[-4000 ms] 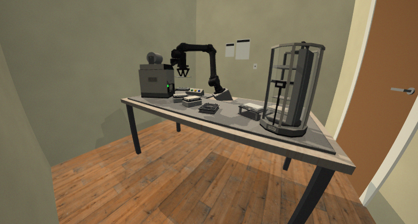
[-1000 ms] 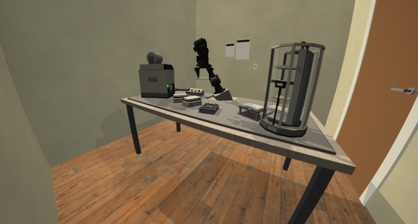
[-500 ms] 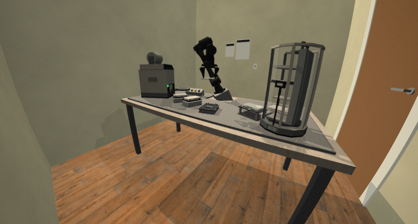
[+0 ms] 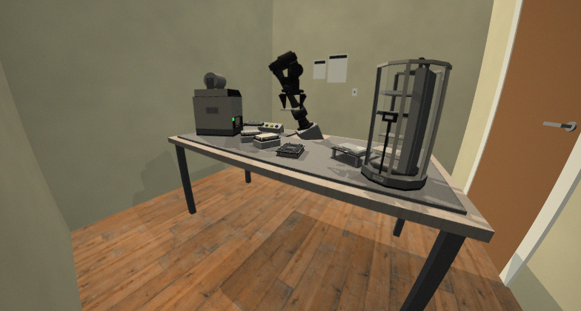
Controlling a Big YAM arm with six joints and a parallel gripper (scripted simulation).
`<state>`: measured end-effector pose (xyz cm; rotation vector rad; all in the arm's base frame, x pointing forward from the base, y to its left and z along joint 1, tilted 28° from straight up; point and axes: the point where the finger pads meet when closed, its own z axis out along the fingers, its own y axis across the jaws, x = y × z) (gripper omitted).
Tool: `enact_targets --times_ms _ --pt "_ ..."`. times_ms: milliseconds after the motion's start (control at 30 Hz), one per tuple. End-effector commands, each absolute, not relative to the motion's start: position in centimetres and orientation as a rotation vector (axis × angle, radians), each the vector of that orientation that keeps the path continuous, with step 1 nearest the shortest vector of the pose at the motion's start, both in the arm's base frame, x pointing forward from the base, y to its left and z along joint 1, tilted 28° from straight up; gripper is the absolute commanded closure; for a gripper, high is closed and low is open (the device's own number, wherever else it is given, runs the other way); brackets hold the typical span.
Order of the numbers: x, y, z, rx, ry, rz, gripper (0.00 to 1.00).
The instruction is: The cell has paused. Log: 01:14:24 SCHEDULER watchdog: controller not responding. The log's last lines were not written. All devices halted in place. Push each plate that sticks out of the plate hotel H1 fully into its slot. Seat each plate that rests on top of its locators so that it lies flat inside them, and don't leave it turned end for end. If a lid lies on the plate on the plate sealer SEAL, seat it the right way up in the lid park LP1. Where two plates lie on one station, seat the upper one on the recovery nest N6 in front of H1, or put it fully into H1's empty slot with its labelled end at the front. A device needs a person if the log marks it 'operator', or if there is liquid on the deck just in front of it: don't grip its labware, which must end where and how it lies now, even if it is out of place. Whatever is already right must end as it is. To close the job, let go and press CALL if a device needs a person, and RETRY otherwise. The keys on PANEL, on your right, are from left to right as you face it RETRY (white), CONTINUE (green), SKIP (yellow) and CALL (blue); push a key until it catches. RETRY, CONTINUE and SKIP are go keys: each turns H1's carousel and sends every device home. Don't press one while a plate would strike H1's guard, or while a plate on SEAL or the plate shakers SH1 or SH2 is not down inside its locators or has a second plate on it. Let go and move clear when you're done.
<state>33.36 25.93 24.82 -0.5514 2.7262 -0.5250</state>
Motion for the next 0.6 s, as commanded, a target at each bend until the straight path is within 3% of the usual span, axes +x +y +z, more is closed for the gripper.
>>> enact_targets --times_ms 0,567 --pt "33.8 26.6 26.2 -0.531 2.709 -0.496 0.16" --pt "34.5 25.5 23.4 -0.540 2.730 -0.535 0.16"
